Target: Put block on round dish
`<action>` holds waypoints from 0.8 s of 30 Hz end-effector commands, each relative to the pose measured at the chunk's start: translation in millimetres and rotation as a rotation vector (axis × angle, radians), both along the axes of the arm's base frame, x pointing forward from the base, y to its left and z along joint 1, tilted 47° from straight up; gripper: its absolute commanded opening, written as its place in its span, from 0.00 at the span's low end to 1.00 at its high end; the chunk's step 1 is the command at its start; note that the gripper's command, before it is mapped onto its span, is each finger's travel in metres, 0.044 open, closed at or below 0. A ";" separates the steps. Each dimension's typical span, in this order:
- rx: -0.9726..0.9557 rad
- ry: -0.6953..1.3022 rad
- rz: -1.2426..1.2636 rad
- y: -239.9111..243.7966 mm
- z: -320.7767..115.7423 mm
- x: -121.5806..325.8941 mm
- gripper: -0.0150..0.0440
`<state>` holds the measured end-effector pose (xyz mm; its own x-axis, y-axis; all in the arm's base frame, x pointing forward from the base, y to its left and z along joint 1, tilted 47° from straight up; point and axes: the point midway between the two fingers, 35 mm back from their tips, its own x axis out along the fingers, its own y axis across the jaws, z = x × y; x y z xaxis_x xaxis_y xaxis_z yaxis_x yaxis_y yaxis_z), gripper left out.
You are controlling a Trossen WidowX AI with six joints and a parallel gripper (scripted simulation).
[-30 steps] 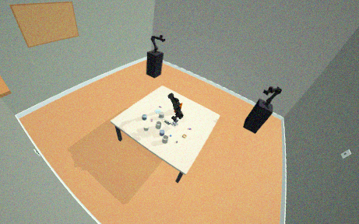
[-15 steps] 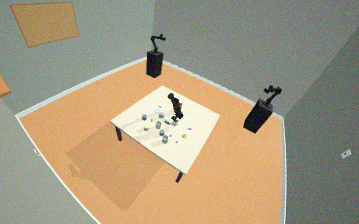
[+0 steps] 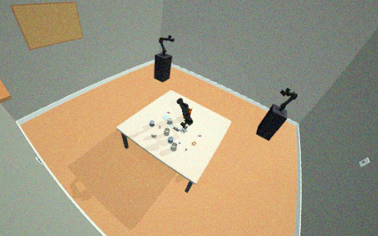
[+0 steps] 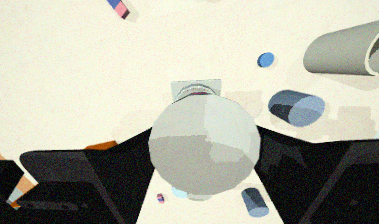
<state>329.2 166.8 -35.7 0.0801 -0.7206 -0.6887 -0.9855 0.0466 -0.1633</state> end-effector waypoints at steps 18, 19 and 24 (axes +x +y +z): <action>0.000 0.000 0.002 0.1 -0.3 0.0 0.25; 0.000 0.000 0.002 0.1 -0.3 0.0 0.25; 0.003 0.000 0.002 3.4 -19.6 -10.2 0.25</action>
